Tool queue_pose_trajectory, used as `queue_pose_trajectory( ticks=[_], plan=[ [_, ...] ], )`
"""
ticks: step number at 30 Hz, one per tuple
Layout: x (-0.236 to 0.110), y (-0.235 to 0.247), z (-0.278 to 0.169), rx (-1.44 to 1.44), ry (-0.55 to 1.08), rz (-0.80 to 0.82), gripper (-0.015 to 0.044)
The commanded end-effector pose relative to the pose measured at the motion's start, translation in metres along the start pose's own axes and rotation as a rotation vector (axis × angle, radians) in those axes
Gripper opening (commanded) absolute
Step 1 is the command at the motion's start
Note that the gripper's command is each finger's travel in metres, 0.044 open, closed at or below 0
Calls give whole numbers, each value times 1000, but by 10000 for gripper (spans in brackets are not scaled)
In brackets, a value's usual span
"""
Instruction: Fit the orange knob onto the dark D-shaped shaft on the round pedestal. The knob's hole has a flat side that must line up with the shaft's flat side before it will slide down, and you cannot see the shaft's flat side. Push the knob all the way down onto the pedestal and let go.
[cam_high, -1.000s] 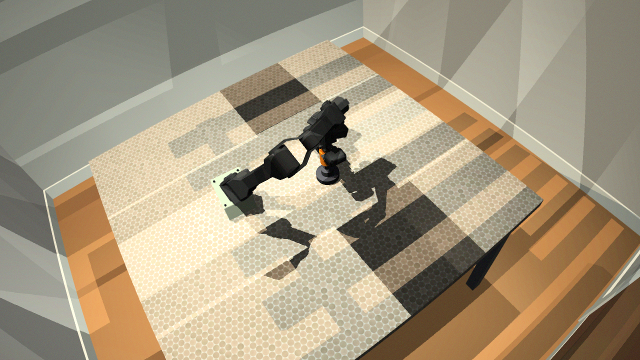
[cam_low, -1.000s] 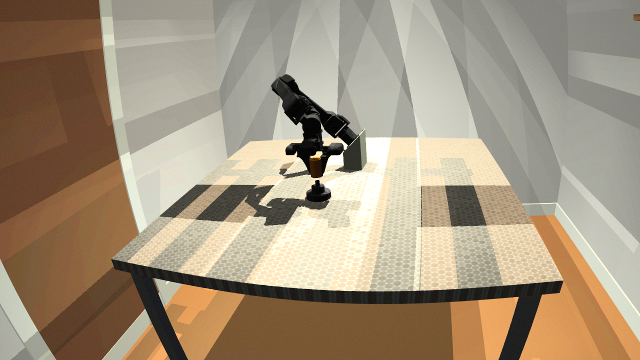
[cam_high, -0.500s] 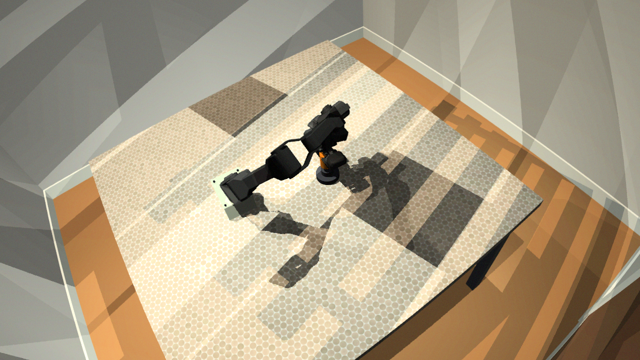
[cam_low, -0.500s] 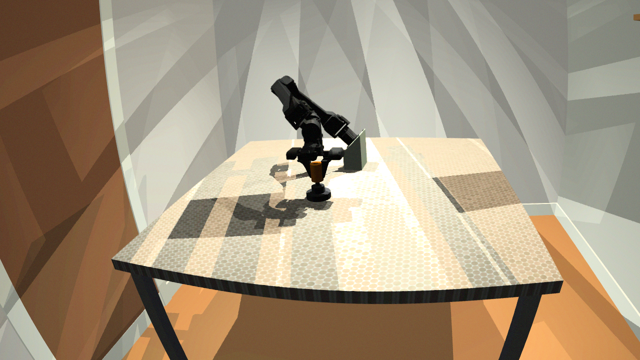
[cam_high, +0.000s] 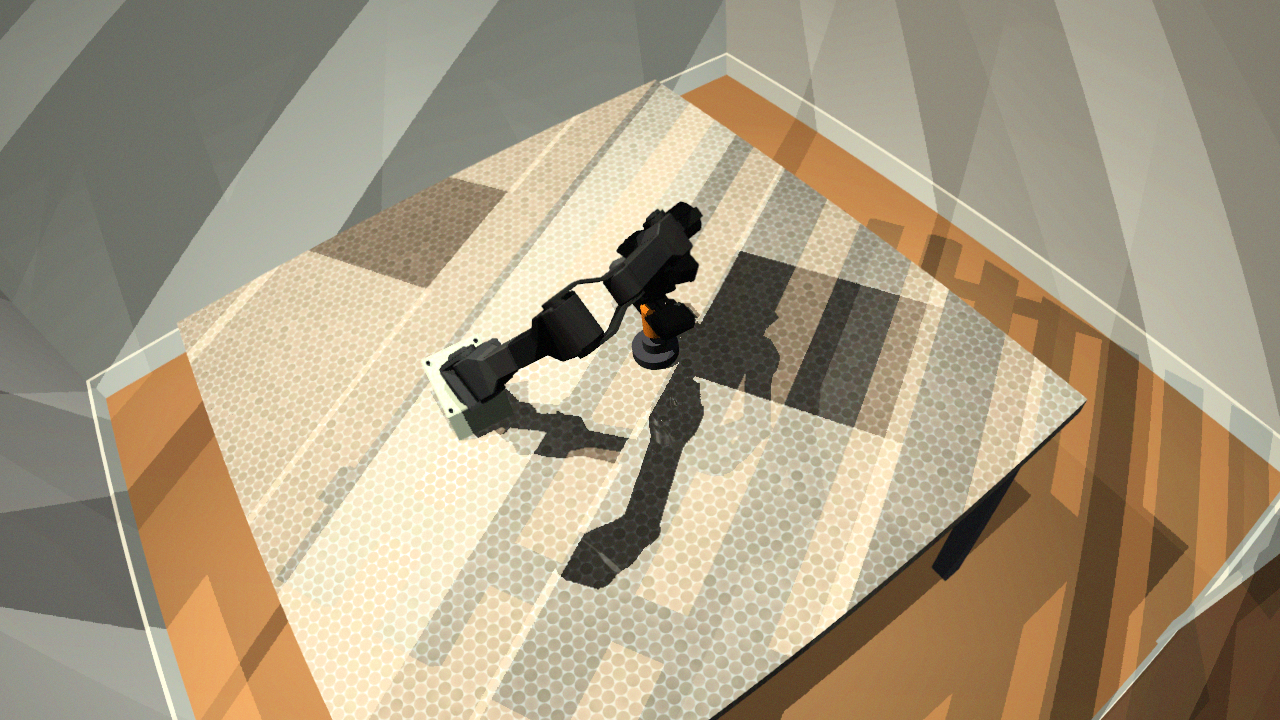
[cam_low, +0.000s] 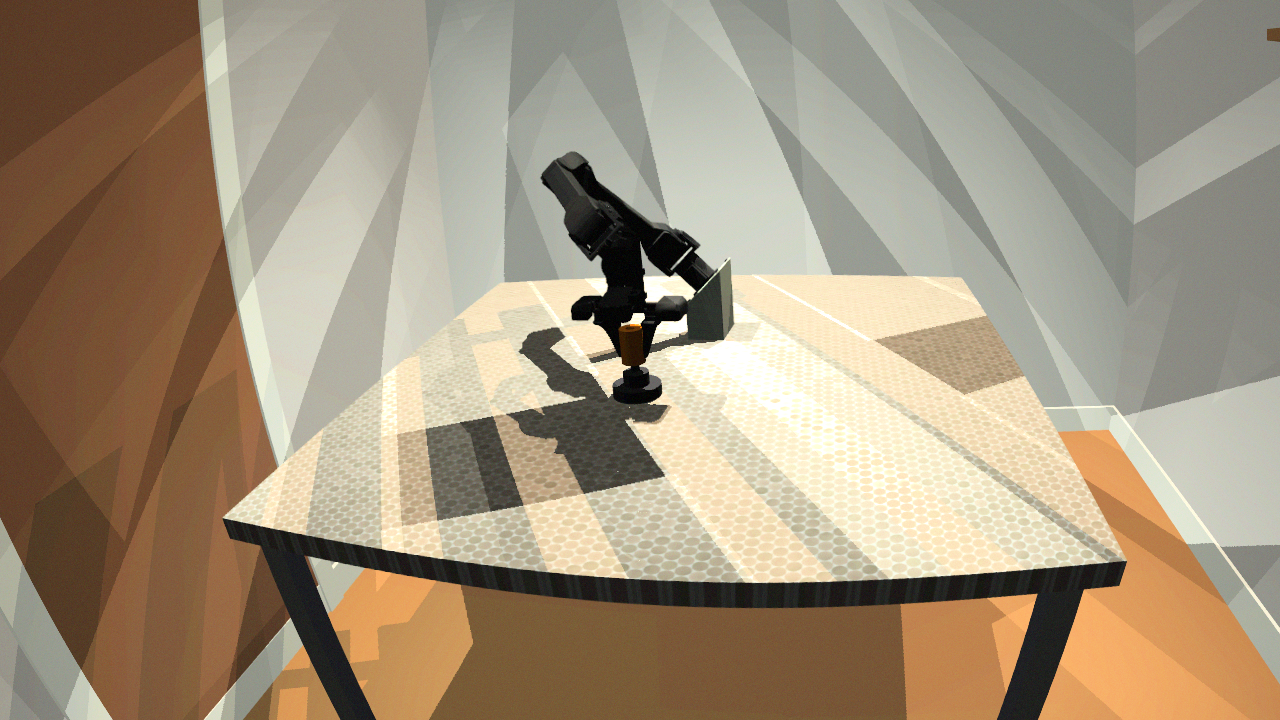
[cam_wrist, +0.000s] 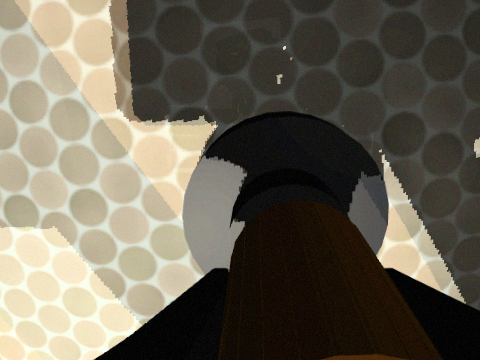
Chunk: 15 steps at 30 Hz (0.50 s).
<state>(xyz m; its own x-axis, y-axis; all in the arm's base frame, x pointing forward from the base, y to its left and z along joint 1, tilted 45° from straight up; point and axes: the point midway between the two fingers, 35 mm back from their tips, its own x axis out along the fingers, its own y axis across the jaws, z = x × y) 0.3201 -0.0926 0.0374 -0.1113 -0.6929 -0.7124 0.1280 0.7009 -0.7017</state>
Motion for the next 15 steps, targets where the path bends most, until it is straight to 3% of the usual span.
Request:
queue_pose_trajectory(
  ticks=[1,8,15],
  plan=[
    [0,0,1,-2,-4,-3,0],
    [-5,0,-2,-11,-4,-3,0],
    [-4,2,-6,-212,-4,-3,0]
  ],
)
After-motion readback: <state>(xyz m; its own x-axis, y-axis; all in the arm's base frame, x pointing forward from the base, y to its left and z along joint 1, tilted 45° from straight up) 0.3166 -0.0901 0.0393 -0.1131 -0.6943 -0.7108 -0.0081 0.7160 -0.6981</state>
